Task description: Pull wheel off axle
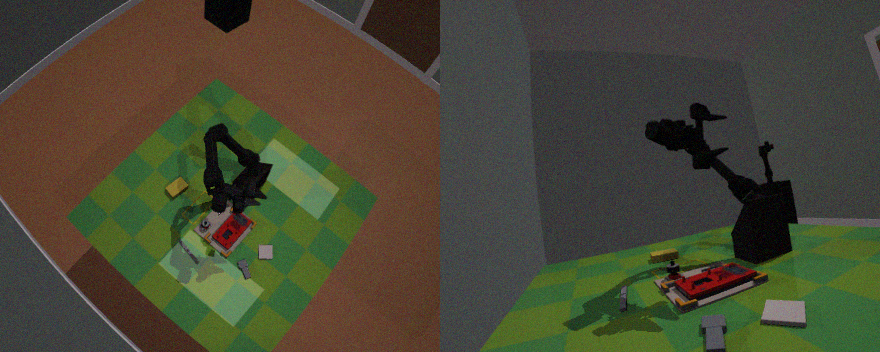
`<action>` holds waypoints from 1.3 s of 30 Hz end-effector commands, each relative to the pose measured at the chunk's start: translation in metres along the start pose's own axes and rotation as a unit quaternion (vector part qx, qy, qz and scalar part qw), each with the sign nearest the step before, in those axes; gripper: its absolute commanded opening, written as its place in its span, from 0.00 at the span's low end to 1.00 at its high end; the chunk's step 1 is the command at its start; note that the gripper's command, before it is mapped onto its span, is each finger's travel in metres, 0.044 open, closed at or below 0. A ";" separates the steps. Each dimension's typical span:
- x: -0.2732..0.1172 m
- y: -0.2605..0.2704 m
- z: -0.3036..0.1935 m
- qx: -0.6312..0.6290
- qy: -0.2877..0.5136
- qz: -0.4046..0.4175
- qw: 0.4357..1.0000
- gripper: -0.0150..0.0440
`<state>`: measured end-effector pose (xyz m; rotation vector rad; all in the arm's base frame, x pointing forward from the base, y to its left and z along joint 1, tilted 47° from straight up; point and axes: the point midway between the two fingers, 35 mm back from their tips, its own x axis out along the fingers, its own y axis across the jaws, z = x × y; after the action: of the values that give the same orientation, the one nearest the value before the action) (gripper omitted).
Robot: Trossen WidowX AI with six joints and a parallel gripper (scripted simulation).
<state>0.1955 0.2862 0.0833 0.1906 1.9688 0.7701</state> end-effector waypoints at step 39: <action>-0.156 -0.291 0.038 0.182 -0.154 -0.634 0.735 0.76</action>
<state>0.3615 0.0092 0.0095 -0.7143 1.4240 -0.5271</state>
